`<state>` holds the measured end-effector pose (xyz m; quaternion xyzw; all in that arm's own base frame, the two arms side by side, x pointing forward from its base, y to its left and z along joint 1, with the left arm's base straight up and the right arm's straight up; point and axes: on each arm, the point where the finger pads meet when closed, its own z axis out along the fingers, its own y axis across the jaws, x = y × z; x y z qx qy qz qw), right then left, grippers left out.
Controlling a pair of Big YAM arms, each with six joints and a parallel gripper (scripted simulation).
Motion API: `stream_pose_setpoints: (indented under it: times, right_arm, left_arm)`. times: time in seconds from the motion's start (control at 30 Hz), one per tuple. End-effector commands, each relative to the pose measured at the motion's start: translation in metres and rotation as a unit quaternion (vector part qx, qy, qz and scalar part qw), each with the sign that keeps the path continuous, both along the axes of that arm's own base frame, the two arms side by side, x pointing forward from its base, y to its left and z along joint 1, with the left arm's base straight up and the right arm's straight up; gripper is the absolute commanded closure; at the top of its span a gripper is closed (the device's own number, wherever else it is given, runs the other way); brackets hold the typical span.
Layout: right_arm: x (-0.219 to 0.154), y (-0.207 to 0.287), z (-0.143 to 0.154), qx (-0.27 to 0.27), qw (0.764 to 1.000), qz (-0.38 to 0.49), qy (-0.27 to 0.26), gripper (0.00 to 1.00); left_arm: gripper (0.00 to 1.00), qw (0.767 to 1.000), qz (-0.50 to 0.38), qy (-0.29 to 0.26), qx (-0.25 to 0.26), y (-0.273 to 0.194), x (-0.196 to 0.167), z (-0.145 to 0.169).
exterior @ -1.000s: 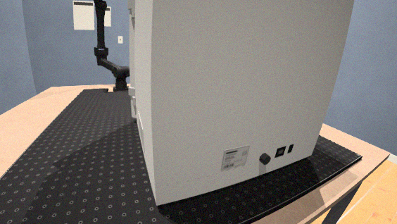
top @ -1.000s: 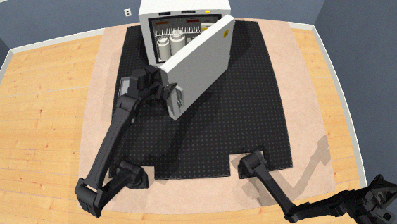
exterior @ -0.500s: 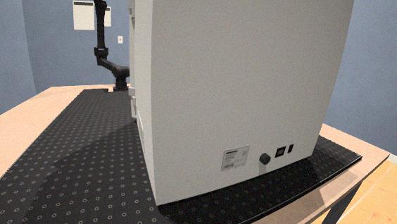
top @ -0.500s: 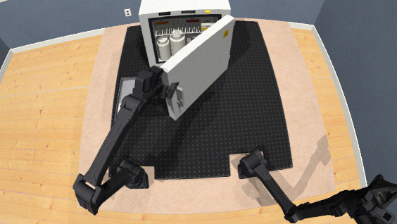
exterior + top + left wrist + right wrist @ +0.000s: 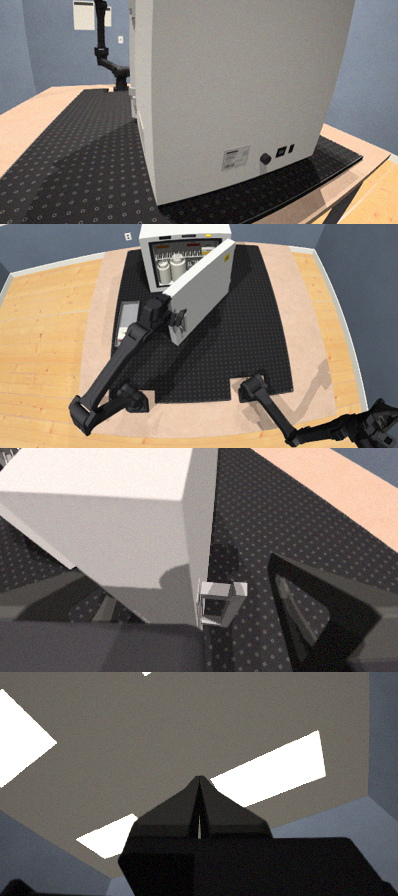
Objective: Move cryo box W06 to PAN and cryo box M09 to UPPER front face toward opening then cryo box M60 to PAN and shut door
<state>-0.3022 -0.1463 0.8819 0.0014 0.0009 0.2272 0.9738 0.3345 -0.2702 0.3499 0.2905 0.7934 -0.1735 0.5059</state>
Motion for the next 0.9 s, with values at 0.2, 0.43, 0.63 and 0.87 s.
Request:
stream_pose_setpoints:
  times: [0.2,0.43,0.63,0.87]
  right_arm:
    - [0.013,0.007,0.003,-0.008,1.0,-0.005,0.013,1.0]
    - [0.013,0.007,0.003,-0.008,1.0,-0.005,0.013,1.0]
    - [0.013,0.007,0.003,-0.008,1.0,-0.005,0.013,1.0]
    - [0.013,0.007,0.003,-0.008,1.0,-0.005,0.013,1.0]
  left_arm:
    - [0.0,0.999,0.017,-0.01,-0.031,-0.03,-0.016,0.038]
    - [0.0,0.999,0.041,-0.008,-0.031,-0.041,-0.025,0.036]
    - [0.0,0.998,0.052,-0.009,-0.035,-0.055,-0.035,0.04]
    - [0.0,0.997,0.069,-0.008,-0.037,-0.069,-0.044,0.041]
